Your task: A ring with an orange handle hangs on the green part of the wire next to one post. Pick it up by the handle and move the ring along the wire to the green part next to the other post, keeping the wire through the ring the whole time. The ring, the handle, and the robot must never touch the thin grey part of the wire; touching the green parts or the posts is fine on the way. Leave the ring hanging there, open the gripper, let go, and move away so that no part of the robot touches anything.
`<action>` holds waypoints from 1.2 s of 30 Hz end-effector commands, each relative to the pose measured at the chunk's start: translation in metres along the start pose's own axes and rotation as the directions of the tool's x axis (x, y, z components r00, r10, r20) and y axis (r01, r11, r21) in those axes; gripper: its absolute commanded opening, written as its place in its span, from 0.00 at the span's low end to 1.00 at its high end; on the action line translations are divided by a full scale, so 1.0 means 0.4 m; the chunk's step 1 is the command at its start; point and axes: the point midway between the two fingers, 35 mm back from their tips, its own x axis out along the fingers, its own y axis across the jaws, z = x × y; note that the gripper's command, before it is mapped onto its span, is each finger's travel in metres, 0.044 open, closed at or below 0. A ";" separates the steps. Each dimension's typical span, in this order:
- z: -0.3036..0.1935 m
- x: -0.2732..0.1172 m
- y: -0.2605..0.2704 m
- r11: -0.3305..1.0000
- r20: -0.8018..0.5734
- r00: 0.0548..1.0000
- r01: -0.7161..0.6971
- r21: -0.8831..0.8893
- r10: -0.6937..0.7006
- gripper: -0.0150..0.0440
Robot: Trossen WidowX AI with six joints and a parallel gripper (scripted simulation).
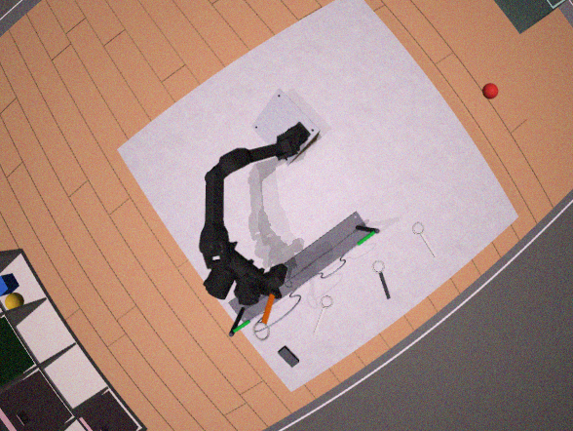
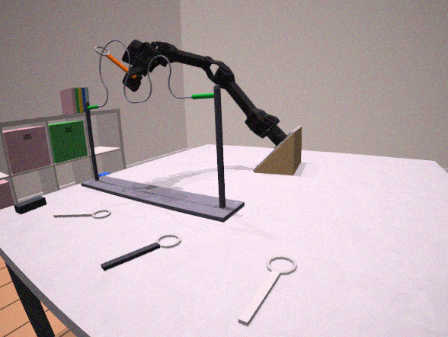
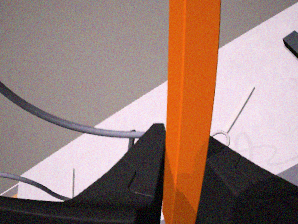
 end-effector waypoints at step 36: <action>0.008 -0.006 -0.035 0.882 0.109 0.977 0.213 -0.420 -0.184 0.00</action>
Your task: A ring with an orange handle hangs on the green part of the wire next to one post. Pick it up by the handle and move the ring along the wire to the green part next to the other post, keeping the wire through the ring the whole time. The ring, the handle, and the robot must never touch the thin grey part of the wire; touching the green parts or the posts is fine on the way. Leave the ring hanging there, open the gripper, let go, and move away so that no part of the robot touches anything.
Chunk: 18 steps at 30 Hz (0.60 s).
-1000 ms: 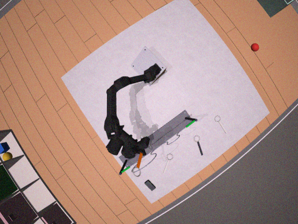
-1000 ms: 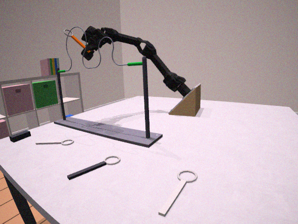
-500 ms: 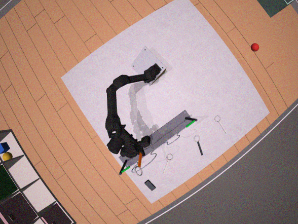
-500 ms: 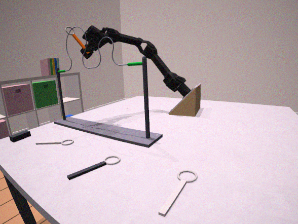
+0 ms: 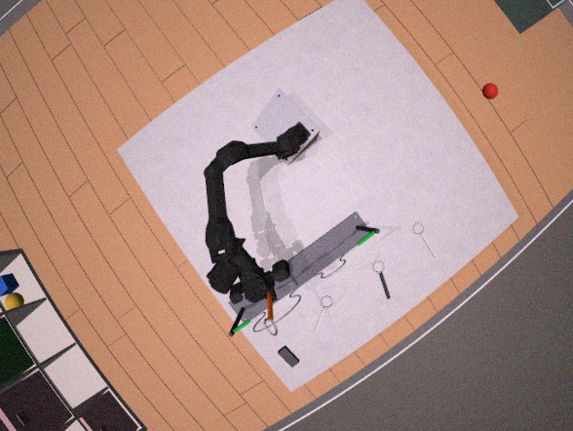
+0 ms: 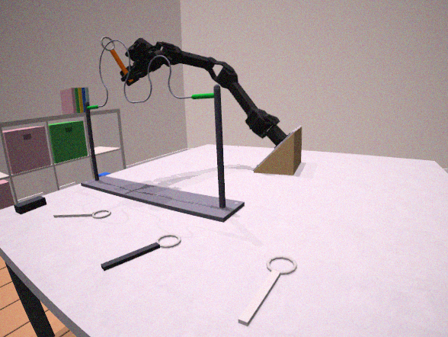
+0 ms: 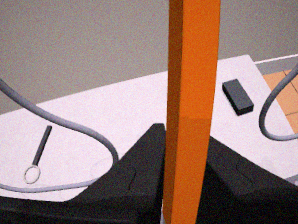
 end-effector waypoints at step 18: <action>0.003 -0.007 -0.022 0.965 0.051 0.993 0.118 -0.235 -0.109 0.00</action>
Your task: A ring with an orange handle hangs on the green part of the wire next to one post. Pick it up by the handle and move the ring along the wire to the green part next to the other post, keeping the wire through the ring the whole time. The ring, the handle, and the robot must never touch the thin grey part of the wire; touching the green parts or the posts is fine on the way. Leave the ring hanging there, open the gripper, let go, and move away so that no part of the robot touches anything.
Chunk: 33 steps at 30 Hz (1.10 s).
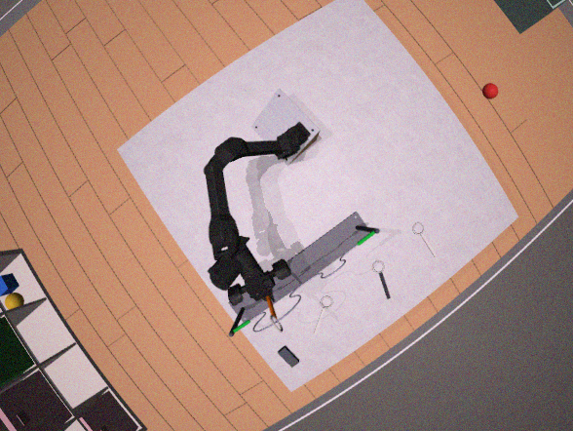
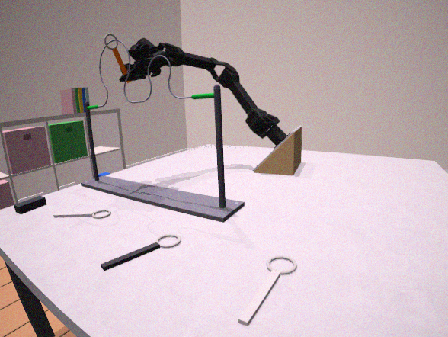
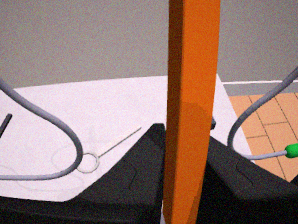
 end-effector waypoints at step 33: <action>0.006 -0.007 -0.038 0.899 0.094 0.980 0.198 -0.390 -0.175 0.00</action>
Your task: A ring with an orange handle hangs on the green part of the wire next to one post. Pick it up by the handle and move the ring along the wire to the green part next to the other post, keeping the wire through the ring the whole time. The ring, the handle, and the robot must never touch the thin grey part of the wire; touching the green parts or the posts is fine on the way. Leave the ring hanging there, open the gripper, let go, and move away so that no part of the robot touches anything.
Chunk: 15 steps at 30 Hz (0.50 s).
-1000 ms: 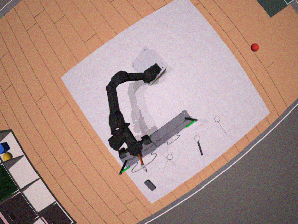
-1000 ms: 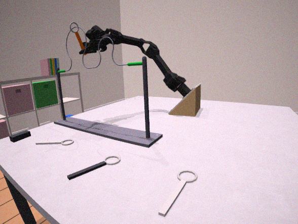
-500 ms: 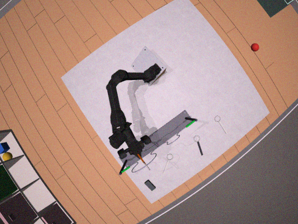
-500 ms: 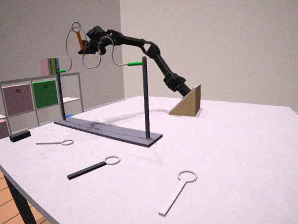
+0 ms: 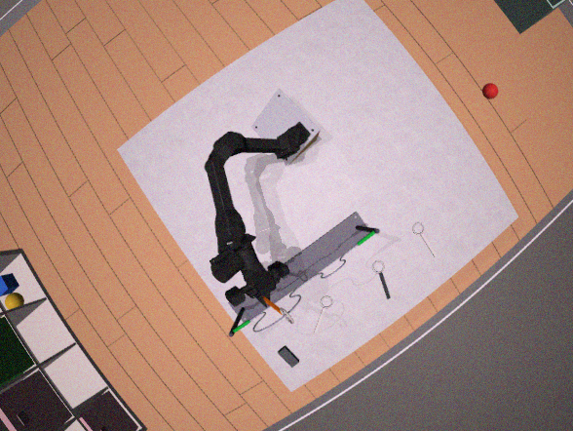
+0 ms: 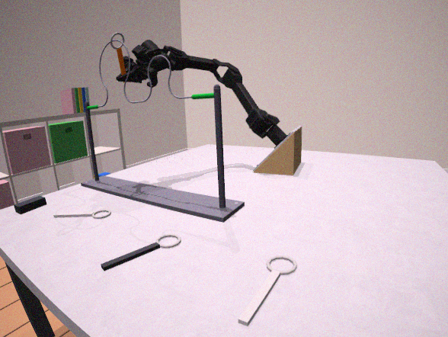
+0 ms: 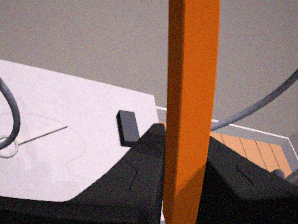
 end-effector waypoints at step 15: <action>0.000 -0.008 -0.023 0.974 0.036 0.995 0.103 -0.203 -0.098 0.00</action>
